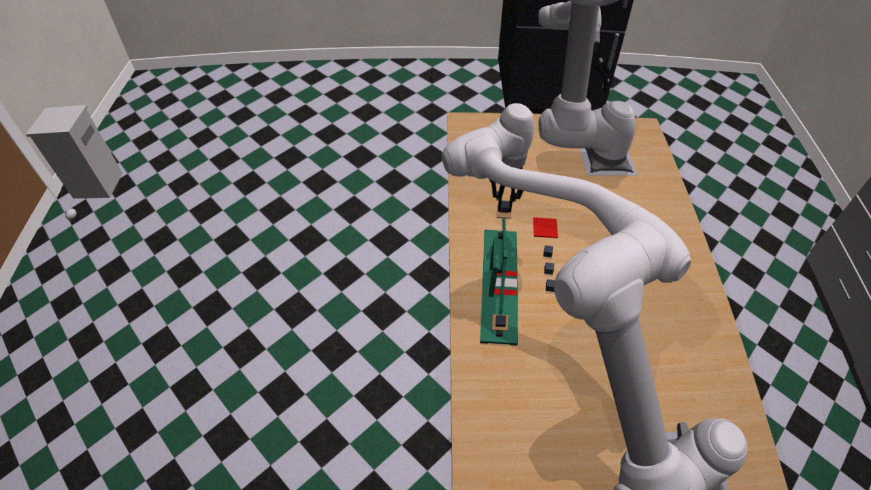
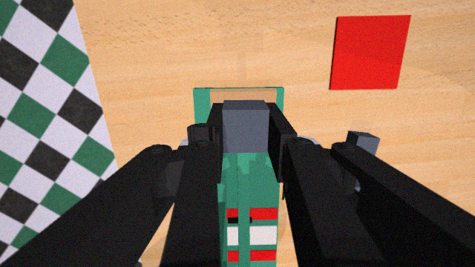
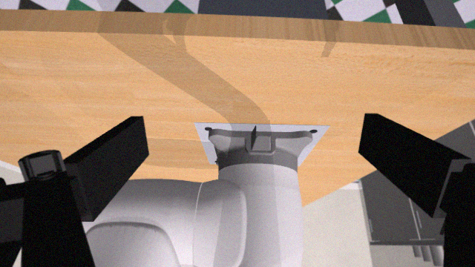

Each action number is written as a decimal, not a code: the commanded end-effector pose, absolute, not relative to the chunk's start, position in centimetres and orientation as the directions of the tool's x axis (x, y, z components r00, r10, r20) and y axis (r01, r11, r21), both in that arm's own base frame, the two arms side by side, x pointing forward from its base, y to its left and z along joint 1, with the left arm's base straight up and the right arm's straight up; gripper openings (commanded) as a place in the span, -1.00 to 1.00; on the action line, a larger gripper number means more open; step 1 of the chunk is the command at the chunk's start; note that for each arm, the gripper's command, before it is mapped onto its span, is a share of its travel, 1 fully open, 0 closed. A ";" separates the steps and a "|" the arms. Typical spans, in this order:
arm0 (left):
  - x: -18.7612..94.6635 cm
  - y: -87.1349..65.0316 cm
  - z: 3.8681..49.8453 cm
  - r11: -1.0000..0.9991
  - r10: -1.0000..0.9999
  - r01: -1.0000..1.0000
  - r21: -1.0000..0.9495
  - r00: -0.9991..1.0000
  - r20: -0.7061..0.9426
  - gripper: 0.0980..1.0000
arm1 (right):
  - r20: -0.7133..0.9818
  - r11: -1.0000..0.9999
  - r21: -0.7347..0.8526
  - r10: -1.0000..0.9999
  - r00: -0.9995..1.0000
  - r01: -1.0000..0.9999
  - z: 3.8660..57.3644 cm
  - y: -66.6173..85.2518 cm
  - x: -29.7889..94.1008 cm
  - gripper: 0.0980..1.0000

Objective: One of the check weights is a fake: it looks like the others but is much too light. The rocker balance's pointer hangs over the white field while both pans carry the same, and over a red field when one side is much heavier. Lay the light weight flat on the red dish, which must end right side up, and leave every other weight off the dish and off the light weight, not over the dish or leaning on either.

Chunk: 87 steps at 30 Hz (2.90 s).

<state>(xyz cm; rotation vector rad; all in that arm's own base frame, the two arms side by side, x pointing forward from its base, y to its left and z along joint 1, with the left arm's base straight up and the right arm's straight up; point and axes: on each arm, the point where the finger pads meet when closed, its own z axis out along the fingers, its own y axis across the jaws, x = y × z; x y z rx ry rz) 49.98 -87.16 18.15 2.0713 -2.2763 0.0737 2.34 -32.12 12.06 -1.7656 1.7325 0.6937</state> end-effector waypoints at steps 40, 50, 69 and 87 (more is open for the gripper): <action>50.1 -86.2 17.7 0.089 -0.966 -0.996 0.000 -0.086 0.242 -0.68 | -0.706 -0.003 -0.038 -0.708 0.029 -0.999 12.1 -32.2 2.4 1.00; 50.1 -86.2 17.5 0.089 -0.970 -0.996 0.000 -0.086 0.228 -0.68 | -0.706 -0.003 -0.038 -0.708 0.029 -0.999 12.1 -32.2 2.4 1.00; 50.1 -86.2 16.4 0.089 -0.980 -0.996 0.000 -0.087 0.180 -0.68 | -0.706 -0.003 -0.038 -0.708 0.029 -0.999 12.1 -32.2 2.4 1.00; 50.1 -86.1 15.2 0.089 -0.989 -0.996 0.000 -0.088 0.122 -0.68 | -0.706 -0.003 -0.038 -0.708 0.029 -0.999 12.1 -32.2 2.4 1.00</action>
